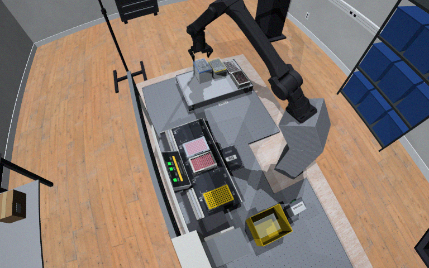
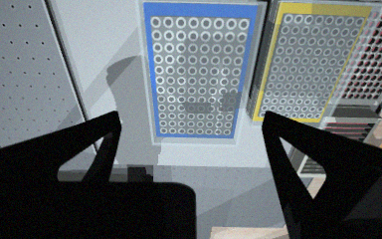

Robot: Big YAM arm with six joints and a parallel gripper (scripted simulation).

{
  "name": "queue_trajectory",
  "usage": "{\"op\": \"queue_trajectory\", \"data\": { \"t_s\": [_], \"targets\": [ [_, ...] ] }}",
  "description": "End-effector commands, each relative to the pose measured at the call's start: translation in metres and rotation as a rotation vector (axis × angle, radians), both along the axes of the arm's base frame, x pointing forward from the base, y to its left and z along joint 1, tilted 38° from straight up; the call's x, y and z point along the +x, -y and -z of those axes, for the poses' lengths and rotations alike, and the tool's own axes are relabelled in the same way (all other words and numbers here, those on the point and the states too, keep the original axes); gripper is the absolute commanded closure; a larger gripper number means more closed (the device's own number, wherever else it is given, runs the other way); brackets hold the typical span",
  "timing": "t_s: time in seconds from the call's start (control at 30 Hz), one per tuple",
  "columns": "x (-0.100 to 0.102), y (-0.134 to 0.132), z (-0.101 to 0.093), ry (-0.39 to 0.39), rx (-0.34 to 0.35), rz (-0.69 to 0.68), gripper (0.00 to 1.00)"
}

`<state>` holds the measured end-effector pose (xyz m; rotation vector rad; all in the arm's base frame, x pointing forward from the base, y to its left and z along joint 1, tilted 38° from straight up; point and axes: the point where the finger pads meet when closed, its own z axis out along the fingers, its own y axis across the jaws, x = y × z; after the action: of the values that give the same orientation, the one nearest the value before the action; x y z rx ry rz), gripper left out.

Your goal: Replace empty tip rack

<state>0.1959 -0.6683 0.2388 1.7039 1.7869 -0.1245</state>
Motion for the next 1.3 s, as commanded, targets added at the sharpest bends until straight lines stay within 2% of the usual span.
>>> {"op": "queue_trajectory", "data": {
  "t_s": [0.0, 0.8, 0.83, 0.9, 0.93, 1.07, 1.27],
  "targets": [
    [-0.006, 0.005, -0.022, 0.012, -0.027, 0.022, 0.00],
    [-0.006, 0.005, -0.022, 0.012, -0.027, 0.022, 0.00],
    [-0.019, -0.005, -0.027, 0.015, -0.014, 0.046, 0.00],
    [-0.019, -0.005, -0.027, 0.015, -0.014, 0.046, 0.00],
    [-0.019, 0.001, -0.049, 0.023, -0.049, 0.045, 0.00],
    [-0.025, -0.012, -0.044, 0.011, -0.027, 0.032, 0.00],
    [-0.032, -0.023, -0.058, 0.007, -0.026, 0.026, 0.00]
  ]
}}
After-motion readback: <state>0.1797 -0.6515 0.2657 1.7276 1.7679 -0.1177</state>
